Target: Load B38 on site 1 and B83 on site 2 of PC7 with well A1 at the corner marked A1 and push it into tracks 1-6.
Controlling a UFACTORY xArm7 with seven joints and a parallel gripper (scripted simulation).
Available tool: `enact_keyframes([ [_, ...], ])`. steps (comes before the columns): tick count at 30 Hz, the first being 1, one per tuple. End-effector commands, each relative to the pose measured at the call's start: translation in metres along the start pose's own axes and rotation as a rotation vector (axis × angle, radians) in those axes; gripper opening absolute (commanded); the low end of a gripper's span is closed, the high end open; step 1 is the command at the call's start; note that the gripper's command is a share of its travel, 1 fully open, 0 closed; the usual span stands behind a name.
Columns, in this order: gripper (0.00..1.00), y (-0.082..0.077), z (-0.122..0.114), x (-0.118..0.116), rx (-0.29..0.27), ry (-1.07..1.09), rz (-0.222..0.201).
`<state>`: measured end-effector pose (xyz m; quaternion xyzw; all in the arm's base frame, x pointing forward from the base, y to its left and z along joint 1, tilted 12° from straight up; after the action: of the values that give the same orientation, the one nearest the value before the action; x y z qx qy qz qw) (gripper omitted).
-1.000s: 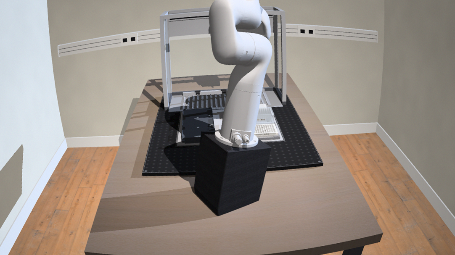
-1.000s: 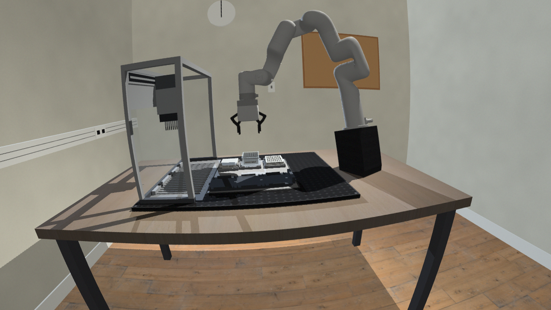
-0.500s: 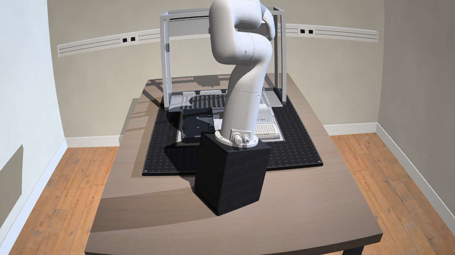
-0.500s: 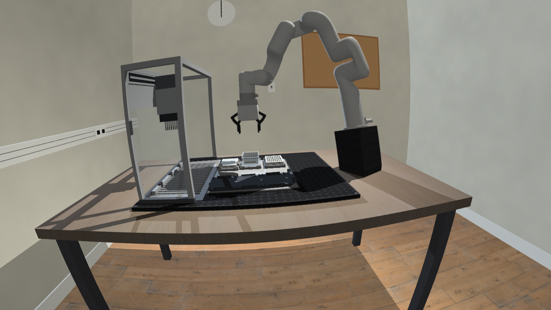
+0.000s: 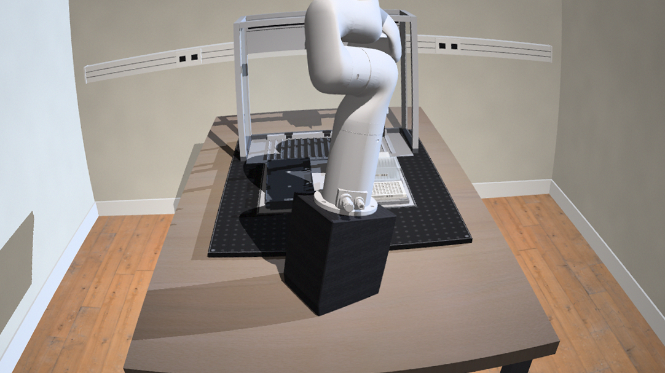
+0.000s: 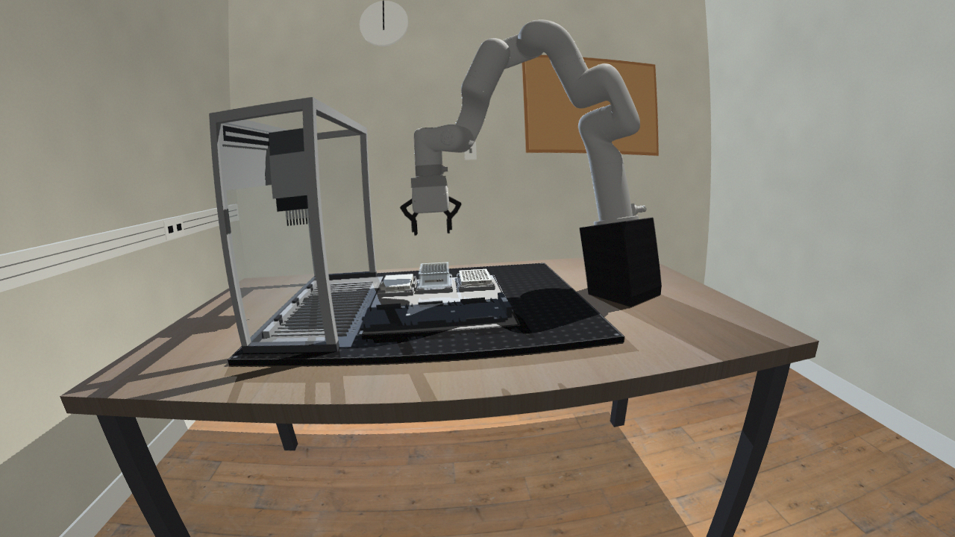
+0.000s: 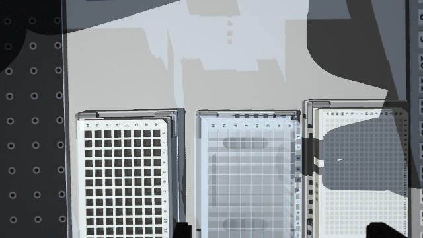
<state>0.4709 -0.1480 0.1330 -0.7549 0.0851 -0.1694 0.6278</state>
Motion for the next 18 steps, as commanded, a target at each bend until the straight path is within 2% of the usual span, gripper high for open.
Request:
enact_keyframes([
  [1,1.00,0.008,0.000,0.001,0.002,0.000,-0.004],
  [18,1.00,0.033,0.000,0.001,0.002,0.000,-0.004],
])
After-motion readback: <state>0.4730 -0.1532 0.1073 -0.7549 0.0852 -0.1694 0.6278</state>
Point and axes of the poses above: the point where the finger pads meet when closed, its own y axis out along the fingers, its own x axis across the jaws, z = x × y, the point moved 8 cm from there along -y, back along the fingers, and after that the axes turned 15 degrees about y, right-handed, at the moved point
